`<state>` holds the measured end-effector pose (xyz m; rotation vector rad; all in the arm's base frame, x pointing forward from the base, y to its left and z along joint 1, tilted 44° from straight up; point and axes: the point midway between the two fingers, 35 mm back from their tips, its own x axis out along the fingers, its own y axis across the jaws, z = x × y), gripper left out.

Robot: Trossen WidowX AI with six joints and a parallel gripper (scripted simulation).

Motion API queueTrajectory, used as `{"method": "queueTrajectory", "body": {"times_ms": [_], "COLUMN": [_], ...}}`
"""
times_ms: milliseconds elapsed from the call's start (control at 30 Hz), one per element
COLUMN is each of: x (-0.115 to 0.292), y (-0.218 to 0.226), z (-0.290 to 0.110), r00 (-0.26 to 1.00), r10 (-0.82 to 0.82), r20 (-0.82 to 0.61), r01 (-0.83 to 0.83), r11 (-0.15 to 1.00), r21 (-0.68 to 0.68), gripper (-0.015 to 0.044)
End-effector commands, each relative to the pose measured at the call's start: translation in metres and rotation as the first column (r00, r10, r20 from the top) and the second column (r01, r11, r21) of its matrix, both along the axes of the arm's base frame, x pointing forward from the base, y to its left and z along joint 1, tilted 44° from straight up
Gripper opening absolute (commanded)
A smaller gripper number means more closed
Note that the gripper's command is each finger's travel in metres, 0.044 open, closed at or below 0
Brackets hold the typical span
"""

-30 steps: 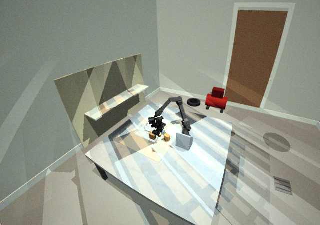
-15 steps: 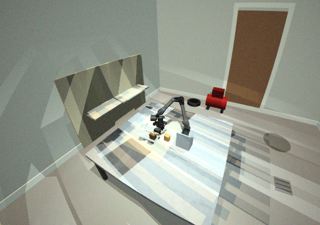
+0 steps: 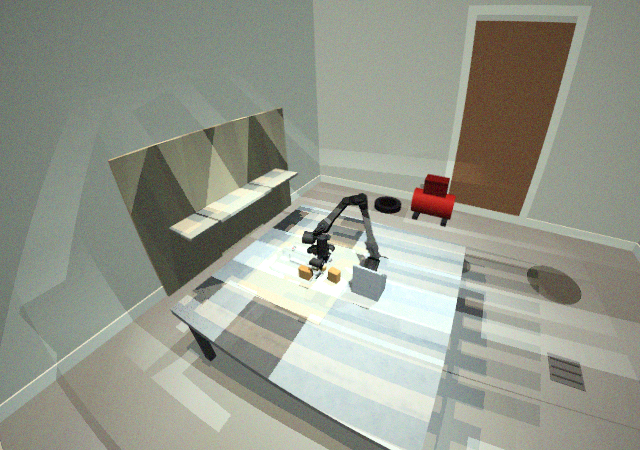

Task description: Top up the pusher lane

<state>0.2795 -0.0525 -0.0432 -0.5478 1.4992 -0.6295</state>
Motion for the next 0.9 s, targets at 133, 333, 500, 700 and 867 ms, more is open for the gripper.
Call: {"method": "queueTrajectory", "body": {"times_ms": [133, 333, 500, 700, 867], "x": [-0.001, 0.001, 0.004, 0.006, 0.008], "y": [-0.004, -0.004, -0.004, -0.004, -0.004], "z": [-0.003, -0.003, -0.003, -0.004, -0.004], "r00": [1.0, 1.0, 1.0, 1.0, 1.0], "r10": [0.006, 0.006, 0.006, 0.006, 0.006], "r20": [-0.007, -0.007, -0.007, -0.007, -0.007], "r01": [-0.006, -0.006, -0.006, -0.006, -0.006], "r11": [1.0, 1.0, 1.0, 1.0, 1.0], "r21": [-0.006, -0.006, -0.006, -0.006, -0.006], "gripper": [0.0, 0.0, 0.0, 0.0, 0.0]}}
